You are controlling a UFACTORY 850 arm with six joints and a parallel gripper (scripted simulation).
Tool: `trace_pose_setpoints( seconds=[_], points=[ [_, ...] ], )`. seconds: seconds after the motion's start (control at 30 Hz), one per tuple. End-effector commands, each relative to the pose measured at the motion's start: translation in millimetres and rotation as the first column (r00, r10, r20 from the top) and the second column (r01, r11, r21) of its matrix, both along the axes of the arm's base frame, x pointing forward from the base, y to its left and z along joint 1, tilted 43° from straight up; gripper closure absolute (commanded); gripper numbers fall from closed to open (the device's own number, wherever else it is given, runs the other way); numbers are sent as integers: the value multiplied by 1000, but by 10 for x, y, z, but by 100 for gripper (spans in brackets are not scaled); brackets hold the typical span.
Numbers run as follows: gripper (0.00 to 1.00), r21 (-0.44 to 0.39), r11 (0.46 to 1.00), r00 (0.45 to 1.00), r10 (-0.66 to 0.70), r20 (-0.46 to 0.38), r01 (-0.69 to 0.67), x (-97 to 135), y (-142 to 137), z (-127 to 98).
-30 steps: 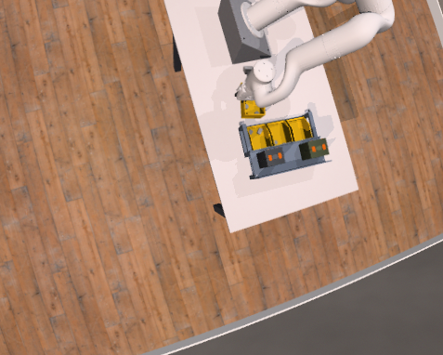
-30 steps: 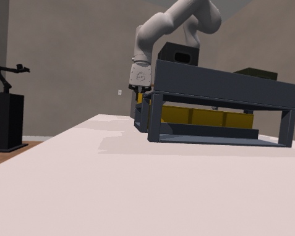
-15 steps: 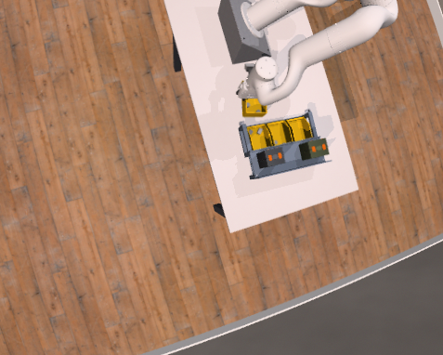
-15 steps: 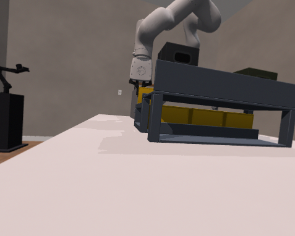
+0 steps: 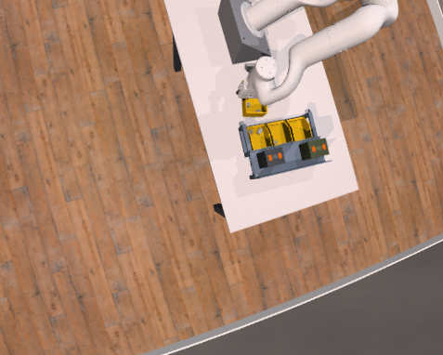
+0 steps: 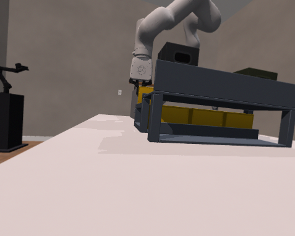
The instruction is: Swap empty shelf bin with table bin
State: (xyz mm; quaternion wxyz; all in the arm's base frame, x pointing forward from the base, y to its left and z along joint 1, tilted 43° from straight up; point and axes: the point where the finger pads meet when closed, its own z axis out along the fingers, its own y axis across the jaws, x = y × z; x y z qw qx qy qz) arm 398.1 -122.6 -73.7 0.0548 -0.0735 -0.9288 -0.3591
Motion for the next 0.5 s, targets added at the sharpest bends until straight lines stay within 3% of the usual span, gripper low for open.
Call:
trace_pose_setpoints(
  seconds=[0.0,0.27,0.47],
  points=[
    [100,-1,1000,1000,0,2,0,8,-8,5],
    [100,1,999,999,34,33,-34,-12,163,162],
    [100,0,994,988,112,105,-112,-56,549,520]
  ],
)
